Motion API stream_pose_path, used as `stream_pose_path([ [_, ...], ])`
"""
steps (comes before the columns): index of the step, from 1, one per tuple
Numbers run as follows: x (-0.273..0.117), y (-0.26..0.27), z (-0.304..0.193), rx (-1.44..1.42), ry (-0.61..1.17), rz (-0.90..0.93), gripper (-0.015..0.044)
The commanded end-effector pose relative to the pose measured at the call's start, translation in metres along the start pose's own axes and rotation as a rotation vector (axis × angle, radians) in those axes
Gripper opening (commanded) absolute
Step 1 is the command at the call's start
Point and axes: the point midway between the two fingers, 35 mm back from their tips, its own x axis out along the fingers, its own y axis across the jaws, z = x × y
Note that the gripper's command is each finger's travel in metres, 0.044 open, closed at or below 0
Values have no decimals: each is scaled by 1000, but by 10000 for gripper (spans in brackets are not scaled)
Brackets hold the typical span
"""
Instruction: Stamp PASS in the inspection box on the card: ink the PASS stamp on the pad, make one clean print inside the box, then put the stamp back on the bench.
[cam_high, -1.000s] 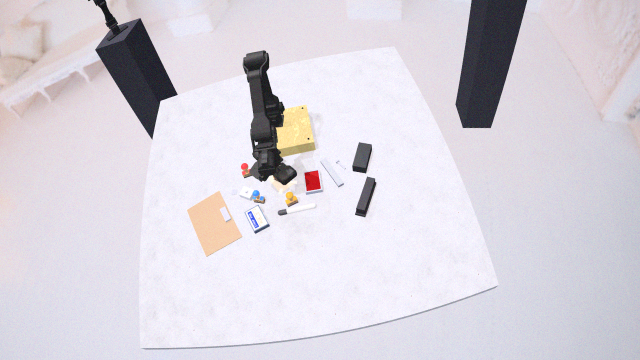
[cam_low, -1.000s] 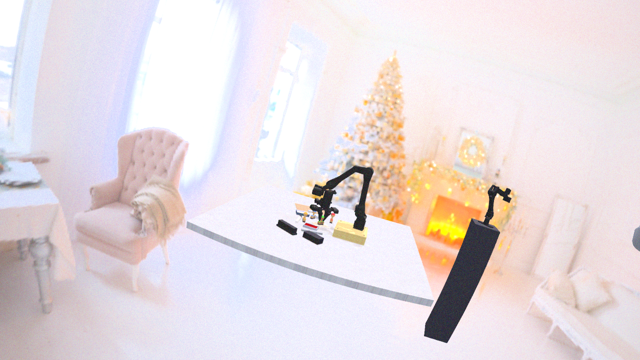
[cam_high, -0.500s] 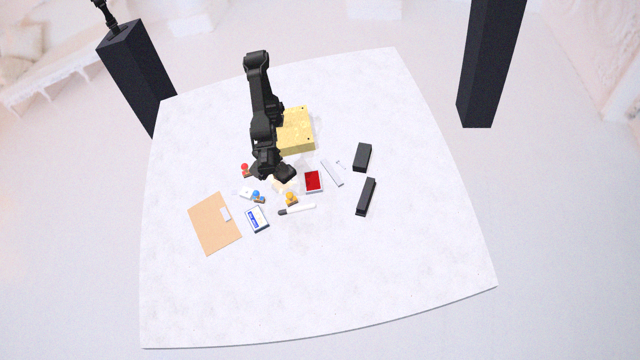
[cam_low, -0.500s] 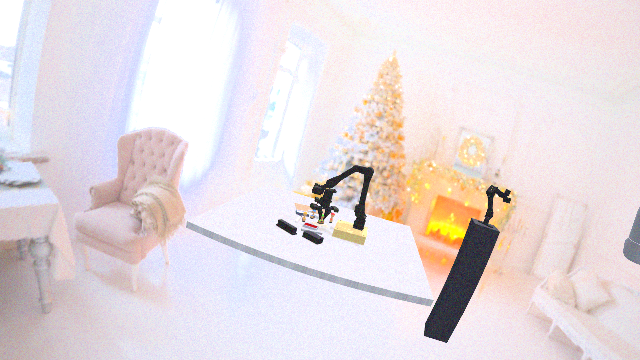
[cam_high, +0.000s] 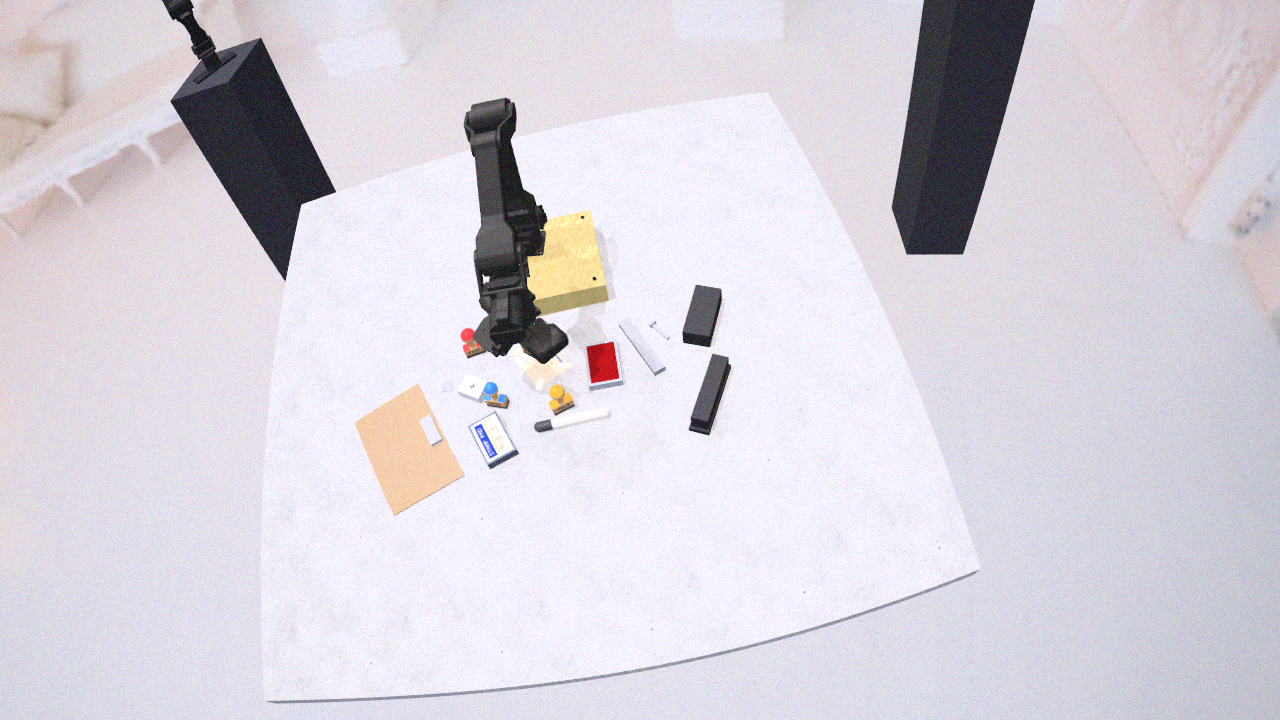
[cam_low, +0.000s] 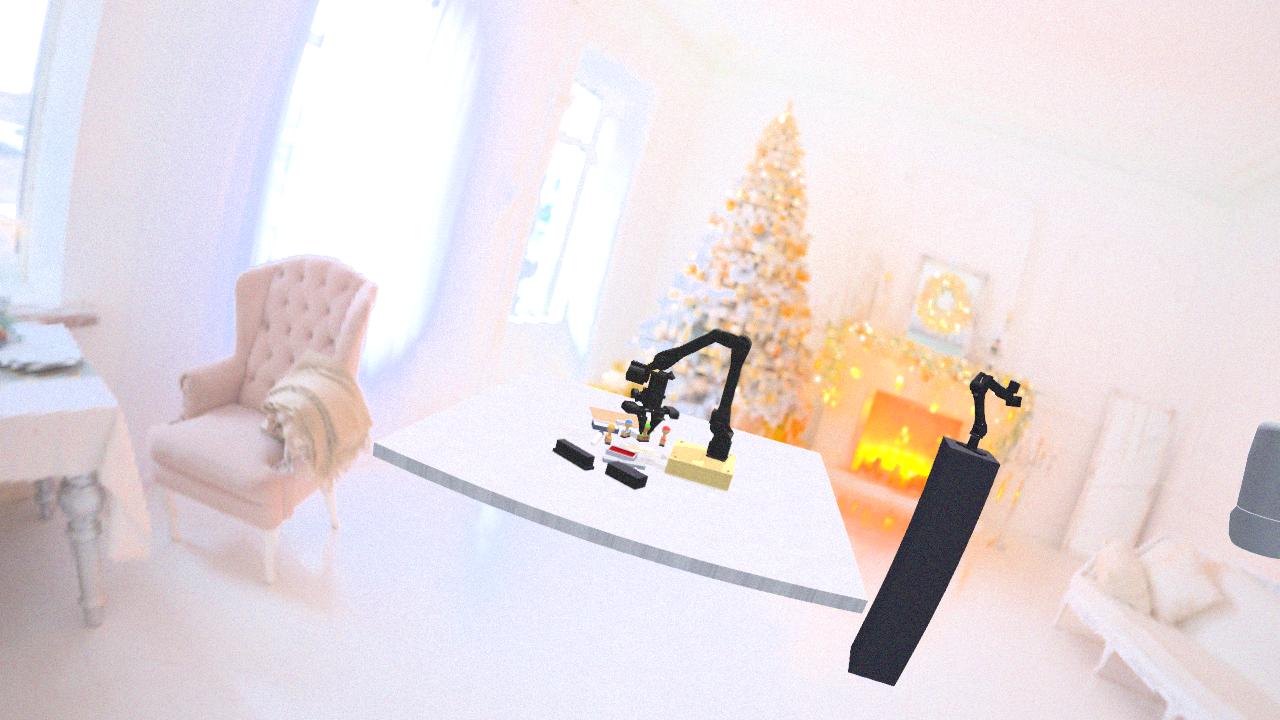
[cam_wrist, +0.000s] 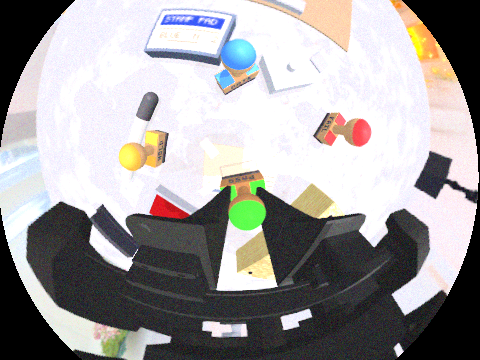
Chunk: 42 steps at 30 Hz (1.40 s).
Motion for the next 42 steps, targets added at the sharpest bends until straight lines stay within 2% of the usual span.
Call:
stream_pose_path([
  [1,-10,2,0,3,-2,12,0],
  [23,-40,0,-1,3,-2,12,0],
  [42,-53,87,-4,1,-1,18,0],
])
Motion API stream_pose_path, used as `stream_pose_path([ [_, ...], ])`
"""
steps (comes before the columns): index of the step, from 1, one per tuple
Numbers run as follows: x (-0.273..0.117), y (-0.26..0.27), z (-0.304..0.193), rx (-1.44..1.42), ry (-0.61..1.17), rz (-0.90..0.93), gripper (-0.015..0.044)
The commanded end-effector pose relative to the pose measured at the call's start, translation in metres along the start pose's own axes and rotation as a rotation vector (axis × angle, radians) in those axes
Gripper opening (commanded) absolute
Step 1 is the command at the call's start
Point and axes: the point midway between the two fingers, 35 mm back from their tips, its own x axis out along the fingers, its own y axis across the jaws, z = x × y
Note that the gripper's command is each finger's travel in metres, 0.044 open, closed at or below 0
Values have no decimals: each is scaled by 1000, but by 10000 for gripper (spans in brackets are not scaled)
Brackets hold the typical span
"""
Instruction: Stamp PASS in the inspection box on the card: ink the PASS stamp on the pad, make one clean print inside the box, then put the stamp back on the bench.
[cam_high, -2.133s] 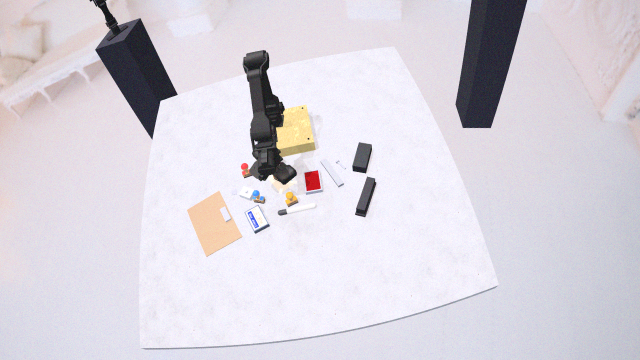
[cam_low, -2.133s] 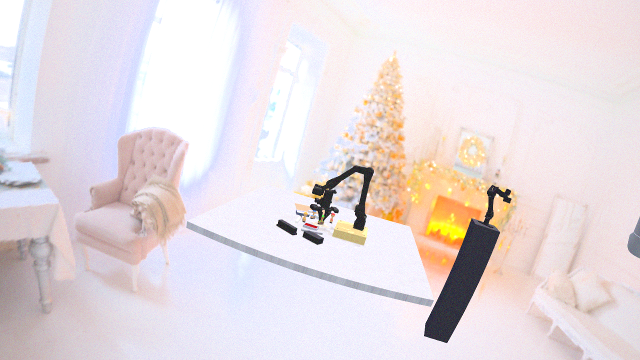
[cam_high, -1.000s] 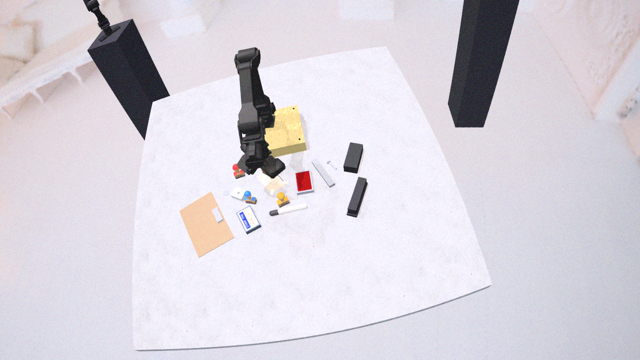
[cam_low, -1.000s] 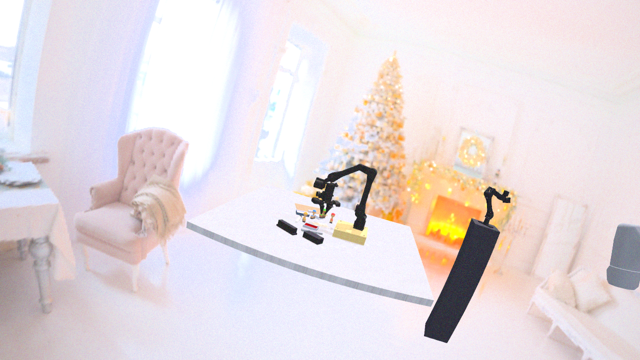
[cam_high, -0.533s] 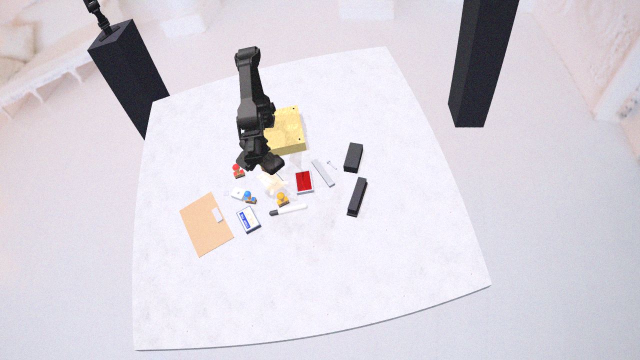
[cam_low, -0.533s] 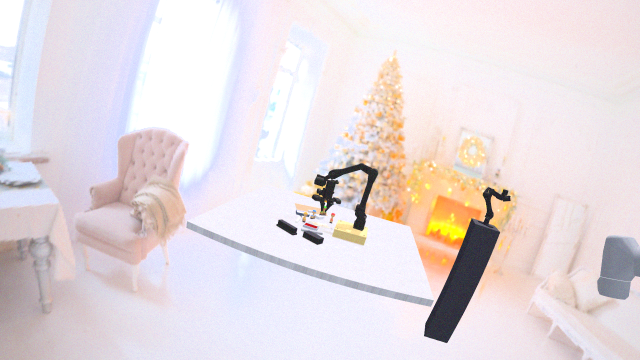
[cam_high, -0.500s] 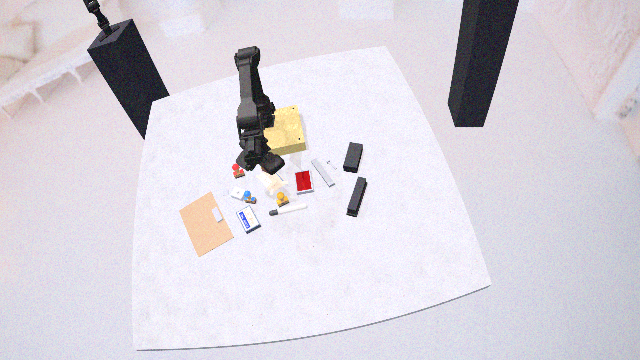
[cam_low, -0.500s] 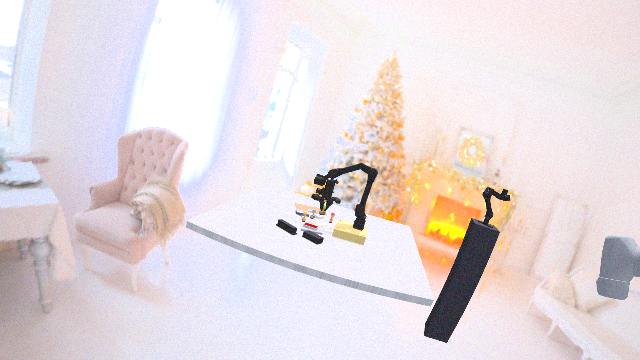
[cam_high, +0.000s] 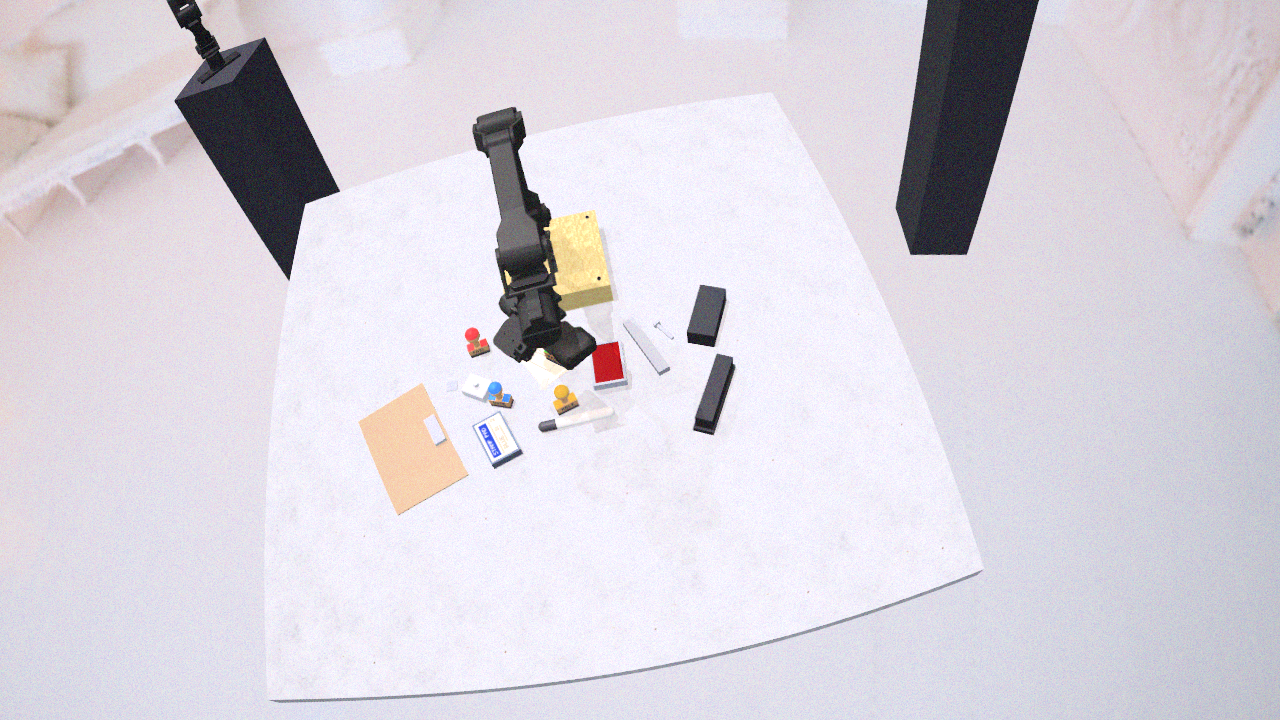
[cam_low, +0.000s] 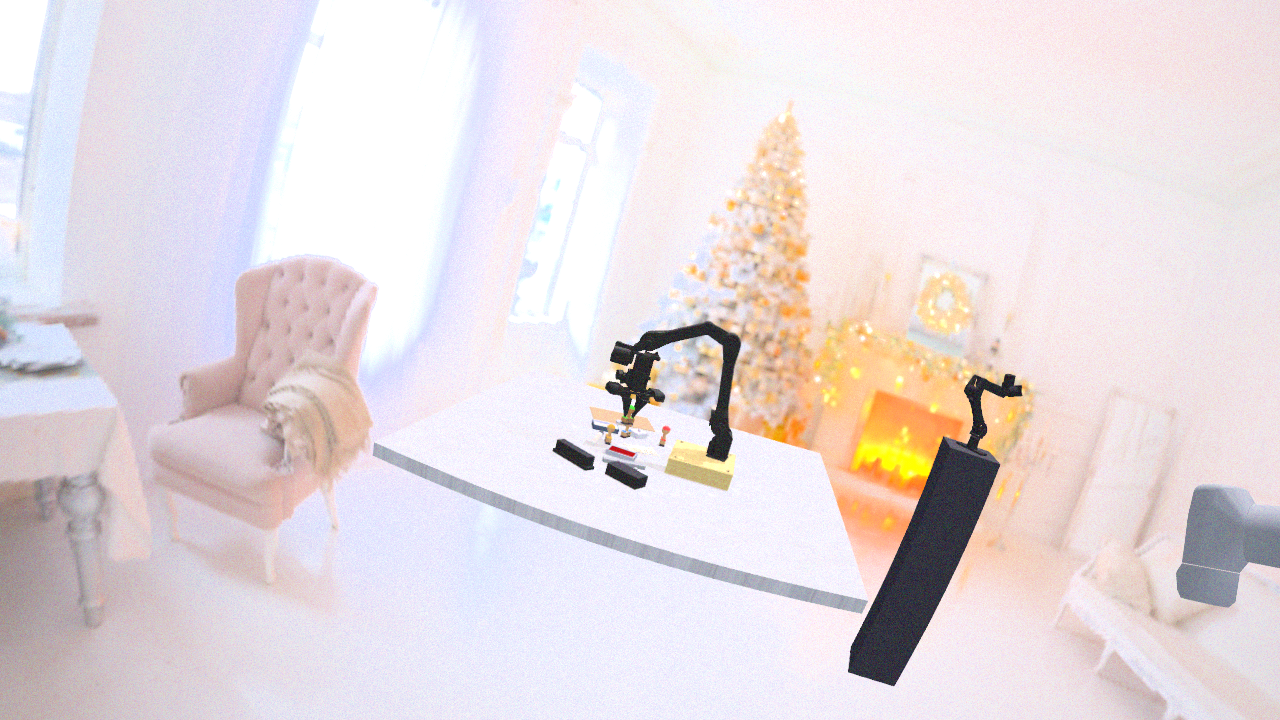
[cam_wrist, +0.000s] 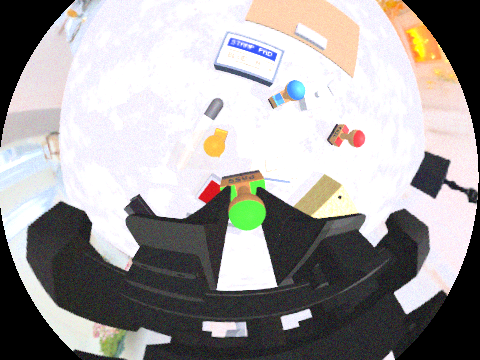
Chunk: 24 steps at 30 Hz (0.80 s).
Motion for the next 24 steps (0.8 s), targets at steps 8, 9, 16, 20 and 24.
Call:
stream_pose_path([
  [8,1,55,-13,4,7,-3,0],
  [9,2,59,-15,4,8,-2,0],
  [16,4,91,-28,3,9,0,0],
  [20,7,109,-38,2,10,2,0],
  [24,10,125,-49,2,11,3,0],
])
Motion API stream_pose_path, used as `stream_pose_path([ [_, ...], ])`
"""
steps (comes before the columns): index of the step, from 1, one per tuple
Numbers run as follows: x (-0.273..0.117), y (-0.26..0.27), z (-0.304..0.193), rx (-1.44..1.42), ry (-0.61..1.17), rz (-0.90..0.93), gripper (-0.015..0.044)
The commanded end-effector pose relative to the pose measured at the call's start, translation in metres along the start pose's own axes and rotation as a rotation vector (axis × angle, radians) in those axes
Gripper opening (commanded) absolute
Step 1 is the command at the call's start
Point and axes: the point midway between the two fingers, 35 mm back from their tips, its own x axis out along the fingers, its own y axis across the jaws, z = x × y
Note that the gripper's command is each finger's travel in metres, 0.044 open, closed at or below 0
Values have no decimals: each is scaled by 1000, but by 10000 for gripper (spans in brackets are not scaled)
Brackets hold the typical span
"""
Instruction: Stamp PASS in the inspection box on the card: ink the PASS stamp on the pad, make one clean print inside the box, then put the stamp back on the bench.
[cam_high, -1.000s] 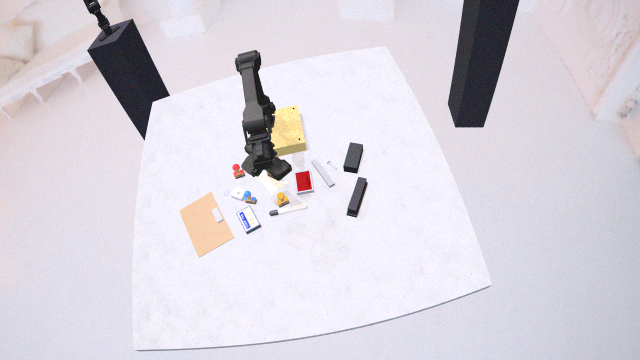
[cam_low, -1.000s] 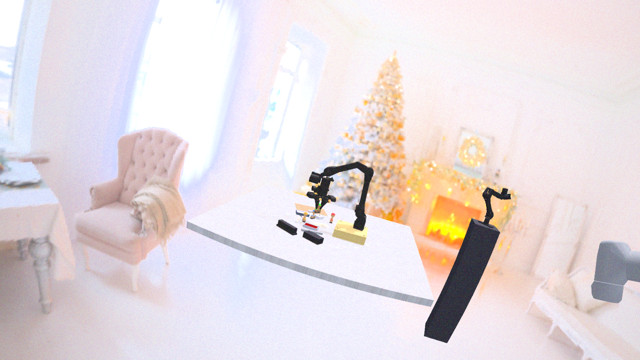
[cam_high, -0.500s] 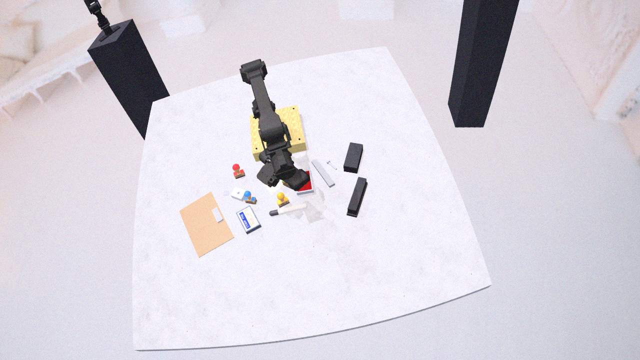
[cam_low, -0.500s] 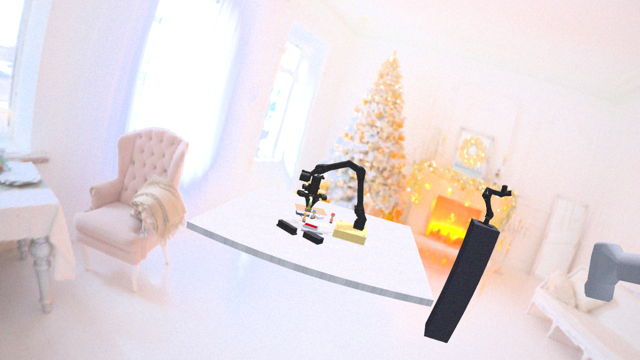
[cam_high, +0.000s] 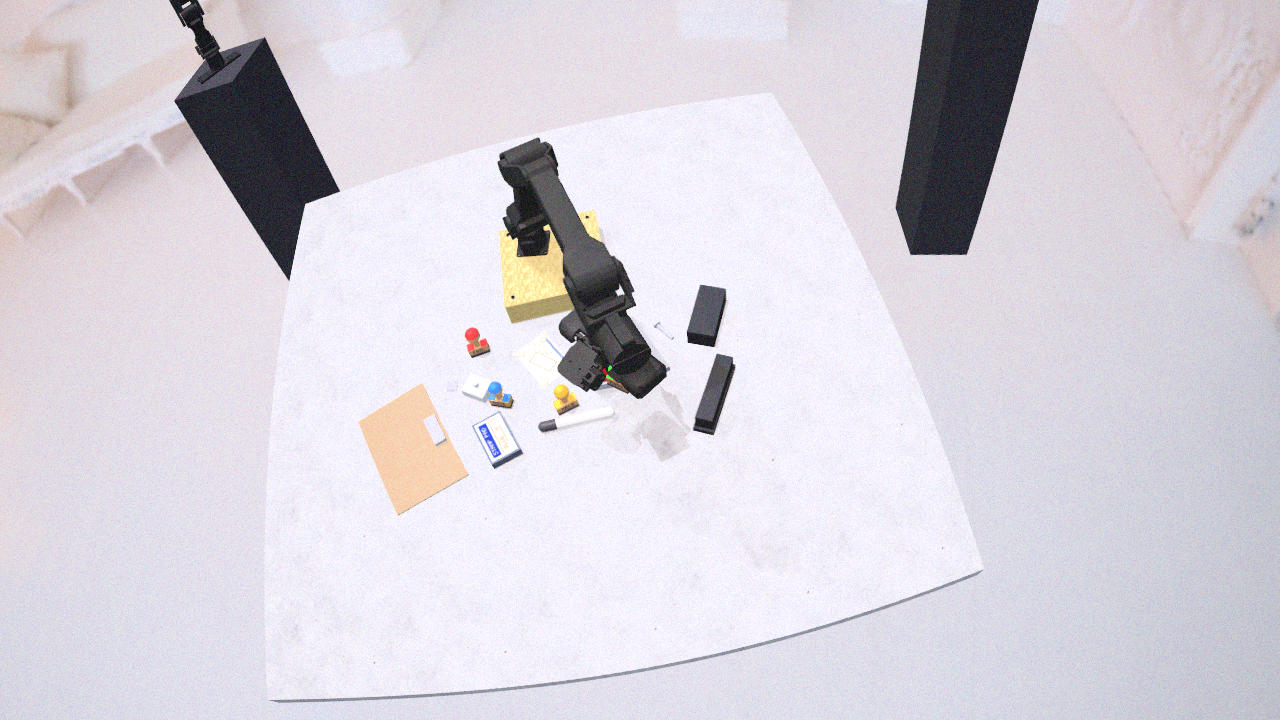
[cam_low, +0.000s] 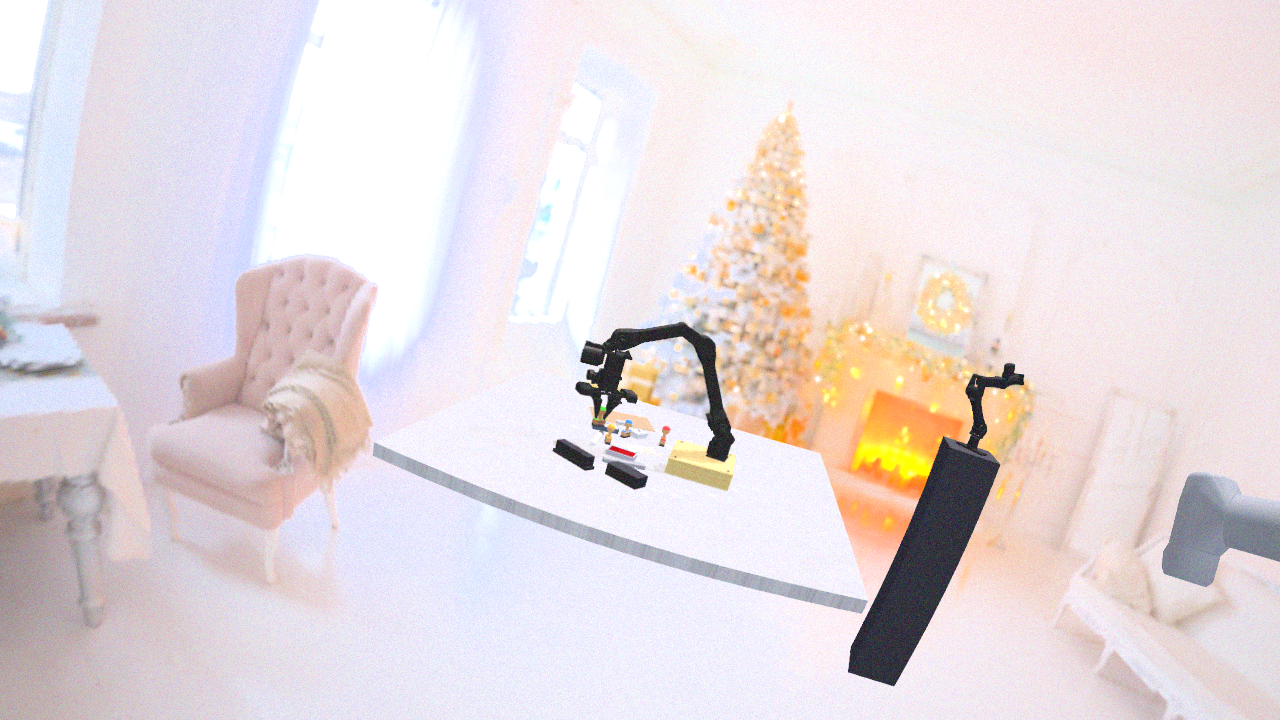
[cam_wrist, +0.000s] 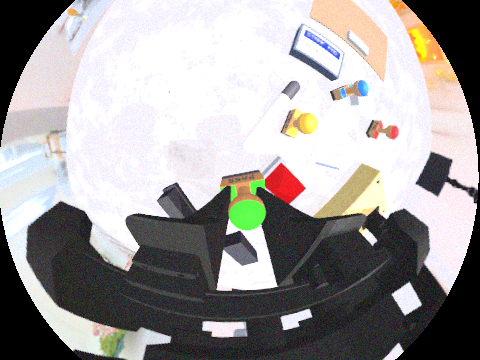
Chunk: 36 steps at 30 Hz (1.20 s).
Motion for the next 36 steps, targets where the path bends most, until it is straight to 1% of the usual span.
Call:
stream_pose_path([
  [1,6,16,-10,5,0,-9,0],
  [7,9,17,-11,5,0,-9,0],
  [36,56,17,-10,5,0,-9,0],
])
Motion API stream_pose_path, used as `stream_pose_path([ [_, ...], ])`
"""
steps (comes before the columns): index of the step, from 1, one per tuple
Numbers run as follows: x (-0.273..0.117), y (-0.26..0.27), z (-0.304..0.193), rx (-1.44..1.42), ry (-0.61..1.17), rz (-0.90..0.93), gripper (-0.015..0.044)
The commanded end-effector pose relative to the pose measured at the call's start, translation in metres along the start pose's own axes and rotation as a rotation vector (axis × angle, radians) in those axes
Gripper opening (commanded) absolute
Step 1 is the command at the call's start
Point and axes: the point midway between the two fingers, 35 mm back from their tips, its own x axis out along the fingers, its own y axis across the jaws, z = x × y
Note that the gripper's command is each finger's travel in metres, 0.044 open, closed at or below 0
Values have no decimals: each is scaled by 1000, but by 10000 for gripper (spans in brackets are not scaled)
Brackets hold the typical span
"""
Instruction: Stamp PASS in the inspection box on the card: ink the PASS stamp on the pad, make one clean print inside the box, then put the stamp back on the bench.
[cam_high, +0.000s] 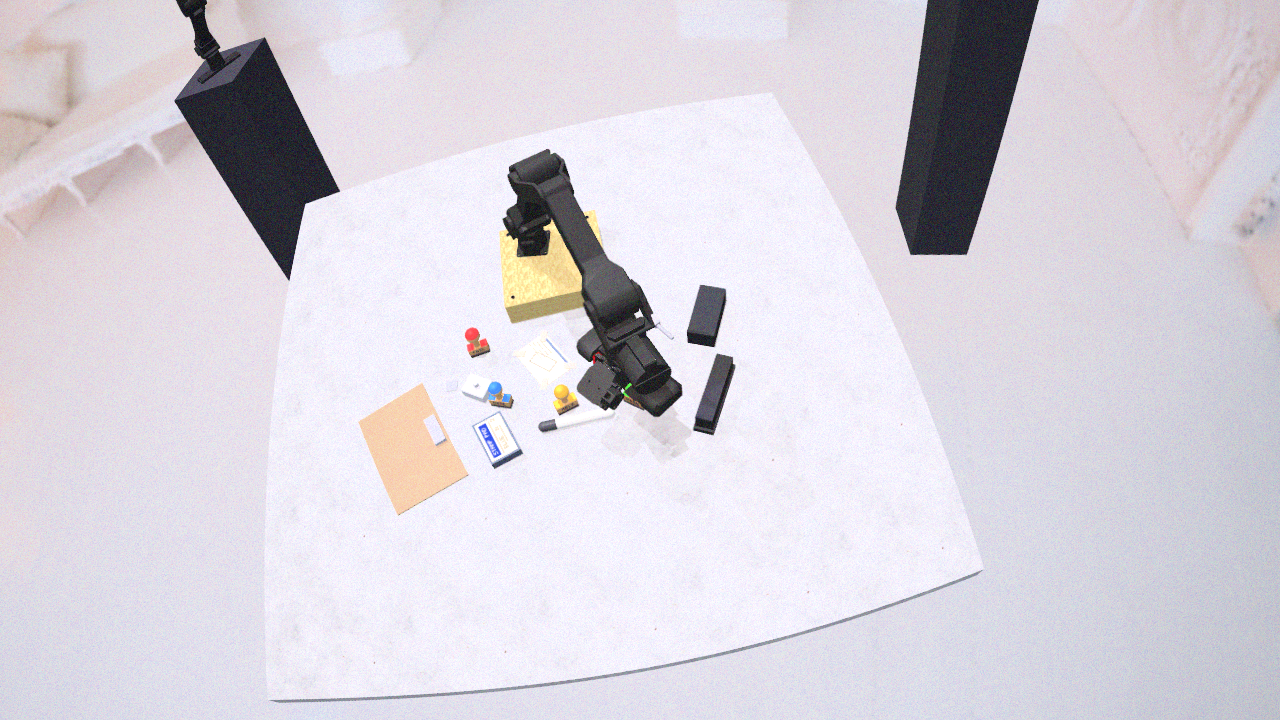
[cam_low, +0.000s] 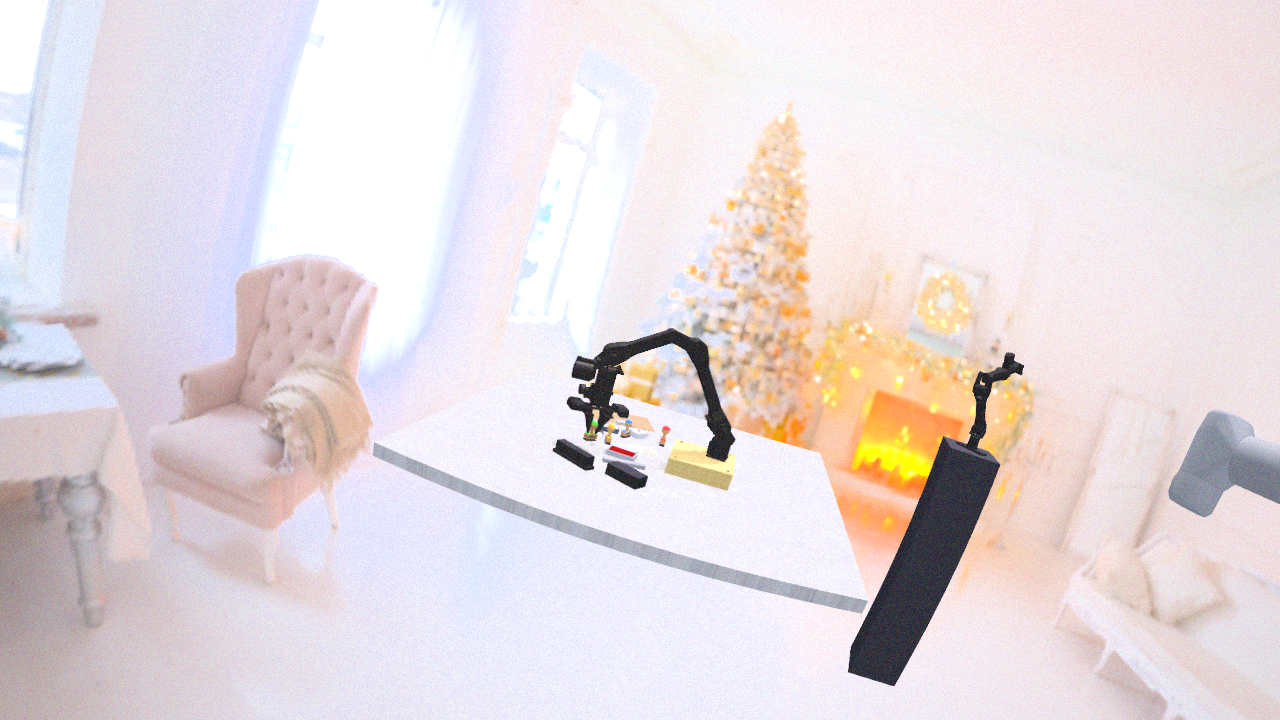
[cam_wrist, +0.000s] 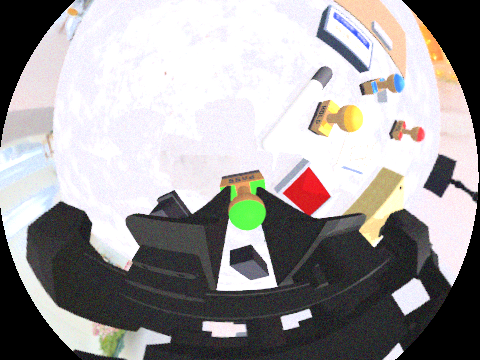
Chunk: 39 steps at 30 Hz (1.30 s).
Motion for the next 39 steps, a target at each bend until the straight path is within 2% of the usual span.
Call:
stream_pose_path([
  [1,12,-2,0,6,-1,-11,0],
  [18,28,-3,0,6,-1,-11,0],
  [27,25,-3,-1,0,2,-6,236],
  [30,25,-3,-1,0,2,-6,251],
  [32,14,-1,0,1,1,-6,251],
  [39,-88,-1,0,6,-1,-11,251],
])
